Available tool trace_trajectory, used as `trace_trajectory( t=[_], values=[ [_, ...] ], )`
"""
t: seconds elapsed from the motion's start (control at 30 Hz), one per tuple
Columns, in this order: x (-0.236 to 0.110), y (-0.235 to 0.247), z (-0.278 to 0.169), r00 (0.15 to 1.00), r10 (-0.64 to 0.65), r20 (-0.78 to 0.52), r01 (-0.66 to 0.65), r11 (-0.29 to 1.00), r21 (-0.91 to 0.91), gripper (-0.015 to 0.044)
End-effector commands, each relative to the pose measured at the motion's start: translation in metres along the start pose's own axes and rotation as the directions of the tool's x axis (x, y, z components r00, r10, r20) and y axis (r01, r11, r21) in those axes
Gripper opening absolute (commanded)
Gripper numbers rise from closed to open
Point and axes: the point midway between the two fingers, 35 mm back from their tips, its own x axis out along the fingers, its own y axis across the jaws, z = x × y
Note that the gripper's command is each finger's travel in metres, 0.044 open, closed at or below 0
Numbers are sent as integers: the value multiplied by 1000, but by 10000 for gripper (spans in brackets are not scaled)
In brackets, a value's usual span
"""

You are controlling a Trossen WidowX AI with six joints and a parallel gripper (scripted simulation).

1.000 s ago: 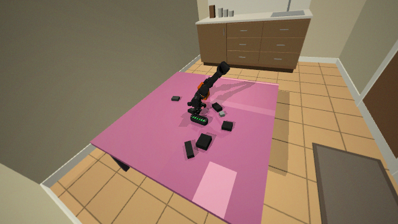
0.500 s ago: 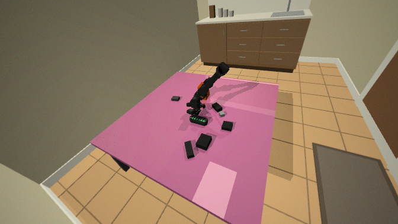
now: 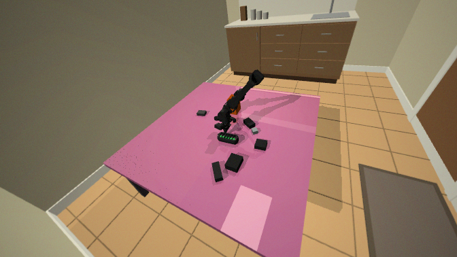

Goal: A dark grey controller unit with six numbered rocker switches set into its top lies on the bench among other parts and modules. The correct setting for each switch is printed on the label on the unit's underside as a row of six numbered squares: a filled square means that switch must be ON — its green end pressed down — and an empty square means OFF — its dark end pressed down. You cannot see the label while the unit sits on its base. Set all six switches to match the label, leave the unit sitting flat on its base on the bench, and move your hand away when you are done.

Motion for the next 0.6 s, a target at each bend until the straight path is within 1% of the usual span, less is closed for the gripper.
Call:
trace_trajectory(
  t=[0.0,0.1,0.33,0.57],
  values=[
    [-34,-14,-2,1000,12,-5,-13,1000,-7,0],
    [-46,-21,-3,1000,15,-6,-16,1000,-9,0],
    [-46,-21,-3,1000,13,-6,-14,1000,-10,0],
    [-46,6,-21,998,-62,4,62,997,-47,0]
  ],
)
